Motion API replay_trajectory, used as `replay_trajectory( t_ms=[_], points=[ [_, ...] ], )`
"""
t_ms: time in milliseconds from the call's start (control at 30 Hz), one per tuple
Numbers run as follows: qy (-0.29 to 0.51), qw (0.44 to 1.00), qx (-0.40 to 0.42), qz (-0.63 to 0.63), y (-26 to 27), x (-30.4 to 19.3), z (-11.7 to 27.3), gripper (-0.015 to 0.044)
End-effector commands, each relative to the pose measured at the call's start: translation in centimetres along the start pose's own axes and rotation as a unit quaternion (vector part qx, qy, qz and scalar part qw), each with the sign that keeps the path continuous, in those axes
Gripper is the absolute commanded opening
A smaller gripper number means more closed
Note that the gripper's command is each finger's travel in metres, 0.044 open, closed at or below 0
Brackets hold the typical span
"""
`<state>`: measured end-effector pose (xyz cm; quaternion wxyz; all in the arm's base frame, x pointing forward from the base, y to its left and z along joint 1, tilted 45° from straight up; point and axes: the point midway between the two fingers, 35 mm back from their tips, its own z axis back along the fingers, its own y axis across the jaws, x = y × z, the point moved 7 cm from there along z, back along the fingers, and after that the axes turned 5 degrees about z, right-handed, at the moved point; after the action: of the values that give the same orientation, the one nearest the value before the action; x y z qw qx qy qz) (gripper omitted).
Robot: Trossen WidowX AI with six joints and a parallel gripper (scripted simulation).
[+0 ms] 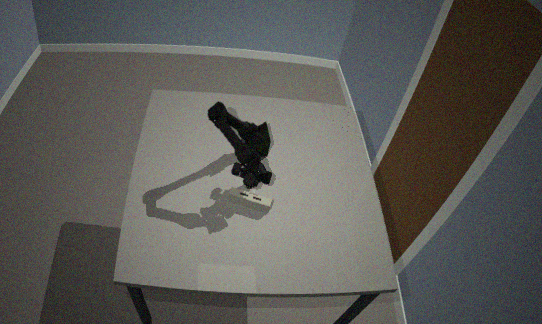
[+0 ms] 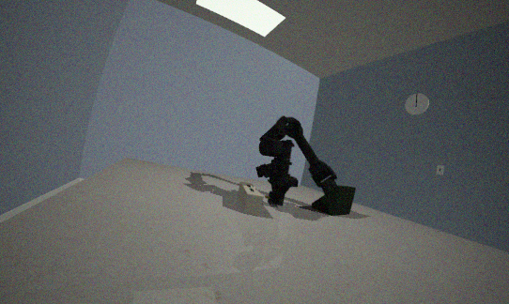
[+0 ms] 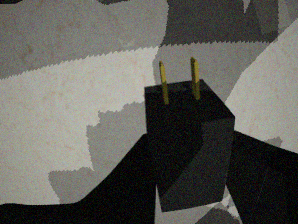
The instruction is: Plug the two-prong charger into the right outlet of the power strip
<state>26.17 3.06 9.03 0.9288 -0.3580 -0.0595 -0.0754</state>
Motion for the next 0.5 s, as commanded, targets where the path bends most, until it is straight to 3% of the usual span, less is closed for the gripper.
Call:
replay_trajectory(
  t_ms=[0, 467],
  points=[
    [-0.003, 1.000, -0.001, -0.001, -0.1, 0.7, 0.2, 0.0000],
    [-0.003, 1.000, -0.001, -0.011, -0.6, 2.5, 0.2, 0.0000]
  ],
)
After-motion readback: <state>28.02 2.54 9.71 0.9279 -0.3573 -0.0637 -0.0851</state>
